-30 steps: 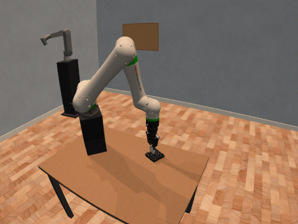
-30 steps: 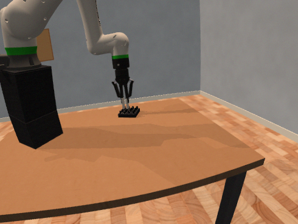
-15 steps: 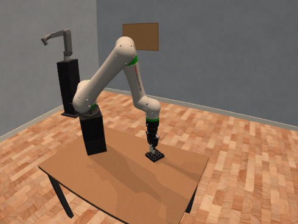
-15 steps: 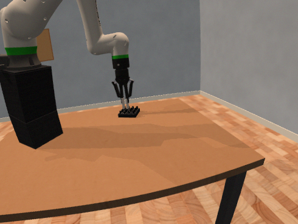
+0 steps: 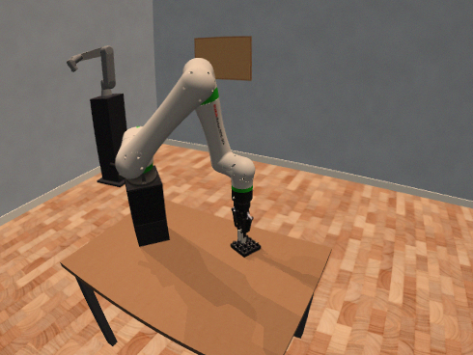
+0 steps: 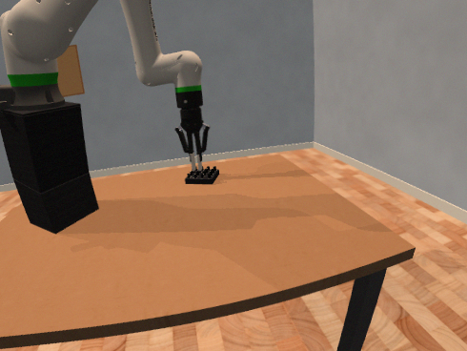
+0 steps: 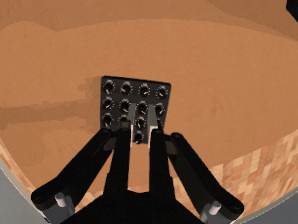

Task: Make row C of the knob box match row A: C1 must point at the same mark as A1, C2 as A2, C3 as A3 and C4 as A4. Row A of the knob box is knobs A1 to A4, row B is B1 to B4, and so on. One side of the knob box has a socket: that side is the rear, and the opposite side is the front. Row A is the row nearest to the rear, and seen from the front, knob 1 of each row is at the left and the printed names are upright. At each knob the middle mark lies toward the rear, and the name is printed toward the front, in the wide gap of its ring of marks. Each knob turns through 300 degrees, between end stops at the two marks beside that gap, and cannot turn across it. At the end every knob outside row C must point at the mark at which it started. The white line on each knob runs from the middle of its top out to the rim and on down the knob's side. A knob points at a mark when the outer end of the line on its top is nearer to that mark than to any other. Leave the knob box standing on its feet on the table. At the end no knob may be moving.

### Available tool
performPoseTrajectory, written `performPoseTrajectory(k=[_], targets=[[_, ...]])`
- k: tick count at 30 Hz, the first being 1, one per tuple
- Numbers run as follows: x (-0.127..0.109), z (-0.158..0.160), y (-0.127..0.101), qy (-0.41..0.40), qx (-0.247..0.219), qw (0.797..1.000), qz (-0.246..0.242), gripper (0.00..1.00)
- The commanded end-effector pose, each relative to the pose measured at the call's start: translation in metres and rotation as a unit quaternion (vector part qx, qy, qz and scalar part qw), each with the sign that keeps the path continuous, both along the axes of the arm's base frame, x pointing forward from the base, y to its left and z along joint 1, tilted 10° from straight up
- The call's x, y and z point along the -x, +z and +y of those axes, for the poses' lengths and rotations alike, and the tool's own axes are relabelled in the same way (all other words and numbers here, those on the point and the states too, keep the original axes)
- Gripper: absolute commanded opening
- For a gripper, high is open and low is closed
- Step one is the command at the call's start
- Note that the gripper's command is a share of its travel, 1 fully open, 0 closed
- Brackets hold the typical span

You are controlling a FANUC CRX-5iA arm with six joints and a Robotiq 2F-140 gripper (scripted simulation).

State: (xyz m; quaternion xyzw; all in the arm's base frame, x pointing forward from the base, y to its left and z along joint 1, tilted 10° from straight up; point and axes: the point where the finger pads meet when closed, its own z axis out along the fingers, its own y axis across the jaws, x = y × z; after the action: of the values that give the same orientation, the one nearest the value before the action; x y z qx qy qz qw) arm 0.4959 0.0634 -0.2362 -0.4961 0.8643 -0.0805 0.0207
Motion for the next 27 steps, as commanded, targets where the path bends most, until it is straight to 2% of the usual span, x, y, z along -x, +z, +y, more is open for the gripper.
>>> performPoseTrajectory(k=[1, 27], targets=[[0.000, 0.000, 0.000, 0.000, 0.000, 1.000, 0.000, 0.12], [-0.002, -0.001, -0.011, 0.000, 0.000, 1.000, 0.000, 0.12]])
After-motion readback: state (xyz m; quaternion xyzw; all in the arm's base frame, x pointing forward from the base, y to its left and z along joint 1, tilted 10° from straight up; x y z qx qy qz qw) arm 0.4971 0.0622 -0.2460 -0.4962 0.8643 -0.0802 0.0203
